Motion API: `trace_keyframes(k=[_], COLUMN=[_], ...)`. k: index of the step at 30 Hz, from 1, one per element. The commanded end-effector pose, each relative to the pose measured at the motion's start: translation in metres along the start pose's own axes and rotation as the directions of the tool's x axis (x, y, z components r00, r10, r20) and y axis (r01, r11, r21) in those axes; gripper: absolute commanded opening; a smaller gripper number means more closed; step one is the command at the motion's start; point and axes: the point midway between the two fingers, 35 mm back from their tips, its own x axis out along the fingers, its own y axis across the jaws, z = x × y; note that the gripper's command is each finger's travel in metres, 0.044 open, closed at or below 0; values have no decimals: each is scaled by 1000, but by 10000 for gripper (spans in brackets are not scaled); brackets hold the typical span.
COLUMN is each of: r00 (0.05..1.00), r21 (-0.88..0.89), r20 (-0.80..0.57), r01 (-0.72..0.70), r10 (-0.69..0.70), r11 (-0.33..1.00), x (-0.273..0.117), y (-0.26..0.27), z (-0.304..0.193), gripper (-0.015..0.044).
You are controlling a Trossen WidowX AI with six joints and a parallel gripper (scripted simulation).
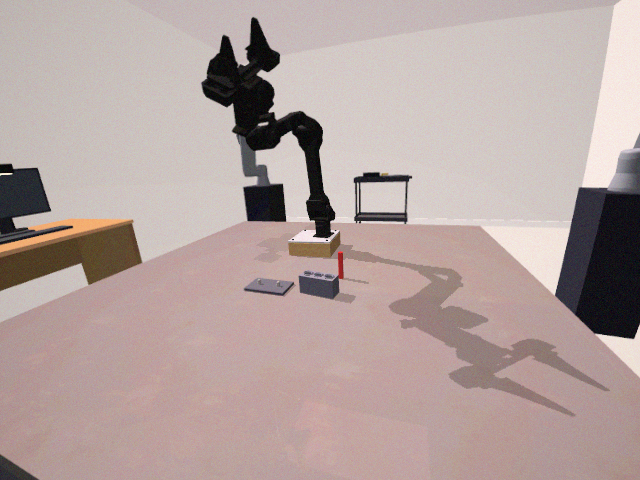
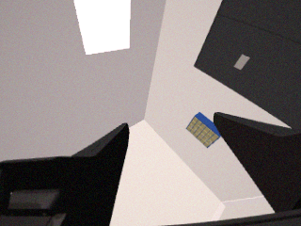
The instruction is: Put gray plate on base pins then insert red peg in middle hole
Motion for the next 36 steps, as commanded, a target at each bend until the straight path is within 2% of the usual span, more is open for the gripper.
trace_keyframes(k=[1, 3, 8, 12, 15, 20, 26, 31, 36], r00=[1000, 999, 939, 811, 667, 425, 103, -191, -472], r21=[0, -21, -206, -405, -568, -758, -849, -756, -485], r20=[0, -1, -58, -164, -263, -397, -520, -572, -556], r01=[0, 40, 321, 465, 477, 348, 46, -254, -484], r10=[0, -40, -339, -562, -697, -813, -848, -798, -685], r11=[1000, 999, 924, 788, 671, 552, 527, 603, 728], x=[0, 2, 6, -8, -30, -69, -124, -176, -225], y=[0, -10, -80, -130, -159, -183, -187, -172, -142], z=[0, -3, -37, -79, -115, -163, -213, -245, -263], gripper=[426, 440, 440, 440, 440, 440, 440, 440, 440])
